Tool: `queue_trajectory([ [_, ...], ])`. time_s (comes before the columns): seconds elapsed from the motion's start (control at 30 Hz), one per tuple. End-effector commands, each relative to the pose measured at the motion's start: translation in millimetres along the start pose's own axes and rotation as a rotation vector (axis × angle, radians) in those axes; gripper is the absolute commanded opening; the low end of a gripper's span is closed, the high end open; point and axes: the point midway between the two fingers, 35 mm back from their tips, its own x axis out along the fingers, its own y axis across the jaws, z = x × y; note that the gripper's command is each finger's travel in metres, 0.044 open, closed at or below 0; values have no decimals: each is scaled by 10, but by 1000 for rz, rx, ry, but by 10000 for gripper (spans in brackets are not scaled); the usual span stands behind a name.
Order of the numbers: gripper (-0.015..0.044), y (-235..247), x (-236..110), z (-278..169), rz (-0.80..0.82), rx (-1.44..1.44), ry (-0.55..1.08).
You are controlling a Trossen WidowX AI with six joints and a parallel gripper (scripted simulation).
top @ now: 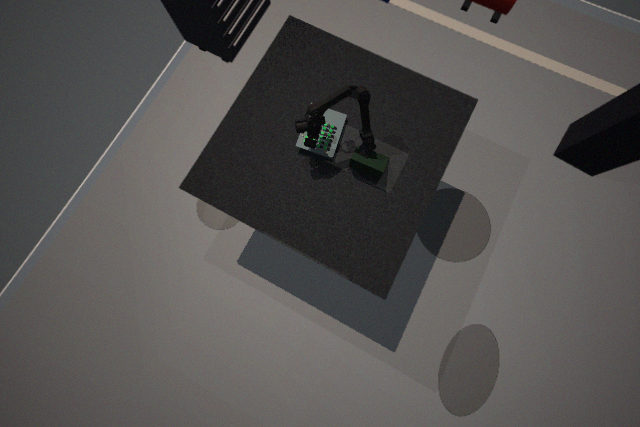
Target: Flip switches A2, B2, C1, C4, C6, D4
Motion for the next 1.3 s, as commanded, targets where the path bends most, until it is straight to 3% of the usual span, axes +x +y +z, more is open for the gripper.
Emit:
queue_trajectory([
  [0.0, 0, -27, -147, -1, 7, 13, -7],
  [0.23, 0, 257, -146, -399, 9, 12, -6],
  [0.33, 0, 258, -118, -396, 9, 11, -4],
  [0.47, 0, 256, 205, -387, 8, 12, 20],
  [1.27, 0, 256, 445, -385, 7, 13, 19],
])
